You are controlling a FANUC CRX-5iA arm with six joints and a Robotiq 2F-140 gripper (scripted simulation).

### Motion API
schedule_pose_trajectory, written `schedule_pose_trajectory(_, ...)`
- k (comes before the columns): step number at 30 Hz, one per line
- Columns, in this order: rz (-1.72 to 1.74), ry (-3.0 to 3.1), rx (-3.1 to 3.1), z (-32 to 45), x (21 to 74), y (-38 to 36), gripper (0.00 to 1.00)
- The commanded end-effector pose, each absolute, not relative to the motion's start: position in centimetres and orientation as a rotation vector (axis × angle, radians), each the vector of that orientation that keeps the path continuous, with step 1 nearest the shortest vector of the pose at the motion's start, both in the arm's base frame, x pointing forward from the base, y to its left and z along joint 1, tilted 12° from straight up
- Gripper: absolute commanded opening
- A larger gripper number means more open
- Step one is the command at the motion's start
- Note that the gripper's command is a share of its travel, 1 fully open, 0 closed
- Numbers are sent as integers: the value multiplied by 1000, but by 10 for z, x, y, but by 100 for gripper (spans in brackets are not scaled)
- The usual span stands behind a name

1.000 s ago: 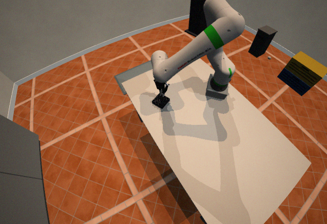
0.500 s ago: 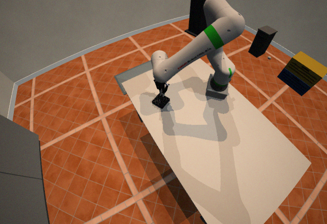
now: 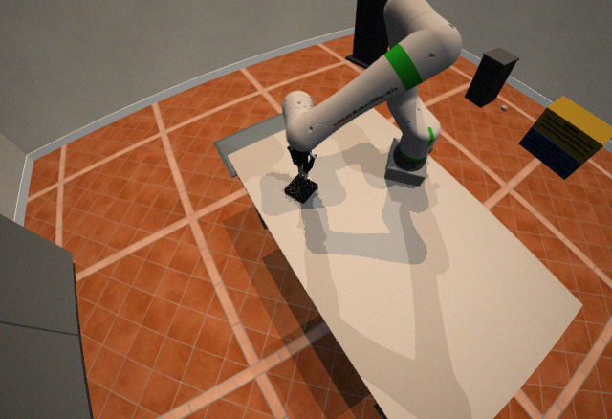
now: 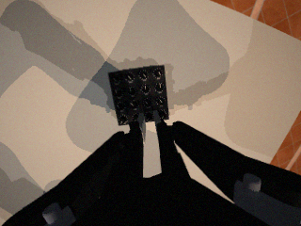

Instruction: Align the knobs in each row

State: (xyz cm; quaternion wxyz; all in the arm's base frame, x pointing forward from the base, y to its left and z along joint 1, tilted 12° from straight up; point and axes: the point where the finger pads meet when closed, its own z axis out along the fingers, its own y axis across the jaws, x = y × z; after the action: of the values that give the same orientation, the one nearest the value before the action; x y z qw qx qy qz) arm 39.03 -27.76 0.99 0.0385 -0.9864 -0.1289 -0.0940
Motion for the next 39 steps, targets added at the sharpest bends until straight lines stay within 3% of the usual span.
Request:
schedule_pose_trajectory(1, -289, -395, -3026, 18, 389, -279, 12)
schedule_pose_trajectory(27, -288, -376, -3027, 34, 386, -280, 12)
schedule_pose_trajectory(39, -260, 157, -3017, 38, 385, -281, 12)
